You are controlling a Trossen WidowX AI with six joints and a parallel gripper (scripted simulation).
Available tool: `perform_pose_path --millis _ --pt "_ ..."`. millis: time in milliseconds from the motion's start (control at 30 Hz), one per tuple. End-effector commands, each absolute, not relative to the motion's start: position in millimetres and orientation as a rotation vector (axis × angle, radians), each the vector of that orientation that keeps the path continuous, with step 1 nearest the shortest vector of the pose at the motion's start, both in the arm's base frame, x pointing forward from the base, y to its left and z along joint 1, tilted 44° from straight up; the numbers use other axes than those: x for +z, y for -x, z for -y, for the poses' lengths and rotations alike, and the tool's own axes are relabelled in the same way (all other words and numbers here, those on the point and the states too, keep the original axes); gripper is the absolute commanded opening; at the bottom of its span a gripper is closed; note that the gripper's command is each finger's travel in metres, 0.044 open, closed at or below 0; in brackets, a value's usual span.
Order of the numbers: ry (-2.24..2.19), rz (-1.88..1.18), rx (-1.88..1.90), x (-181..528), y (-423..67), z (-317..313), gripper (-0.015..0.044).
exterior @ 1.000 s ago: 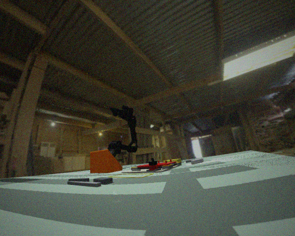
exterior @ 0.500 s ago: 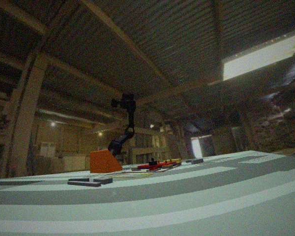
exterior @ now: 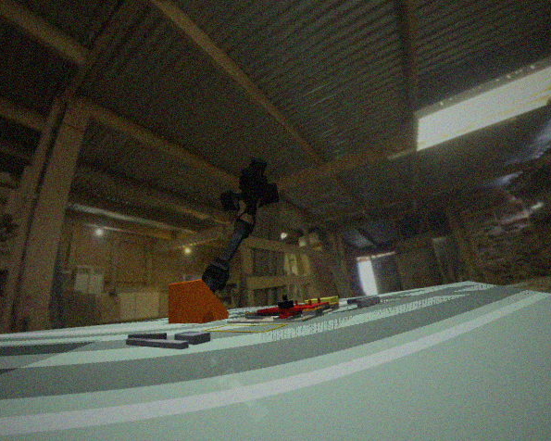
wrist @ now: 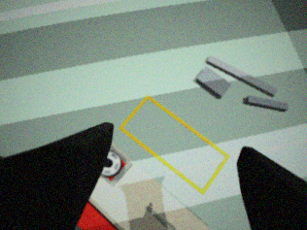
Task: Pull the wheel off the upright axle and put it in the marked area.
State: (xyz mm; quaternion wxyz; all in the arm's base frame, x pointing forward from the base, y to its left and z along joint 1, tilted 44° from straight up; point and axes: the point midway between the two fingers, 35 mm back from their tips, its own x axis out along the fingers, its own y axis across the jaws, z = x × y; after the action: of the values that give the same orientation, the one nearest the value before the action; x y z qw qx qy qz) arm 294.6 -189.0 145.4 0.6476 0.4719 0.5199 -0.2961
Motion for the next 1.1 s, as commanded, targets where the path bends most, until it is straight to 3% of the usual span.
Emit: perform_pose_path --millis 0,467,1067 --pt "-1.225 -1.307 -0.644 114.0 -319.8 161.0 0.03" --pt "-1.672 -1.798 -0.77 6.7 -366.8 44.6 0.03" --pt "-1.678 -1.805 -0.773 -39.4 -362.2 4.1 0.03"
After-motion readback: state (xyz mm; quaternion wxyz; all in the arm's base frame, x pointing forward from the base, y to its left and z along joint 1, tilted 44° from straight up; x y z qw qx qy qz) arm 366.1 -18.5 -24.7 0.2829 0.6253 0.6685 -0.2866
